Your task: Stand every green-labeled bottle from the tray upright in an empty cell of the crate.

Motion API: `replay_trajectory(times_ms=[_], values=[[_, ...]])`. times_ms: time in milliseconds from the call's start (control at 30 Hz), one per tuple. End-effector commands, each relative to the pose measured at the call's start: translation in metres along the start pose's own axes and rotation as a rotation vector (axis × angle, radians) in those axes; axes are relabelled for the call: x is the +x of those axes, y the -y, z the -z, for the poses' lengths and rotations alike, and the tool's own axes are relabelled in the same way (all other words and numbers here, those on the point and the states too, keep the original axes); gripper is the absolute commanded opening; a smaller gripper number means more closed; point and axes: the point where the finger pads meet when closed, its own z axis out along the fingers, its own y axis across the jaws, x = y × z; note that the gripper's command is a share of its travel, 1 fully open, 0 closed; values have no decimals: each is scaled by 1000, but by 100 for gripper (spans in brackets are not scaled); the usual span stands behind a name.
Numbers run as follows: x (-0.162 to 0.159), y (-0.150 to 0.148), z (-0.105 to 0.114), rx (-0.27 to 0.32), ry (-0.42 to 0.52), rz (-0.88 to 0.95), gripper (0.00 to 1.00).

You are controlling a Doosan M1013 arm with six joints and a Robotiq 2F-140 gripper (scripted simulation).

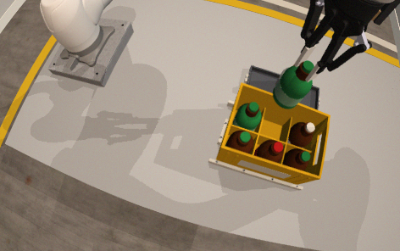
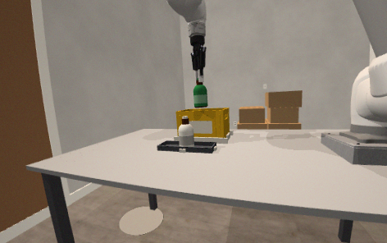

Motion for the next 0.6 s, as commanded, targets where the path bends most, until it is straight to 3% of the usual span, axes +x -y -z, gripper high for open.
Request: replay_trajectory(times_ms=[0,567], values=[[3,7,-2,-6,0,4,0],[12,26,-2,-6,0,4,0]])
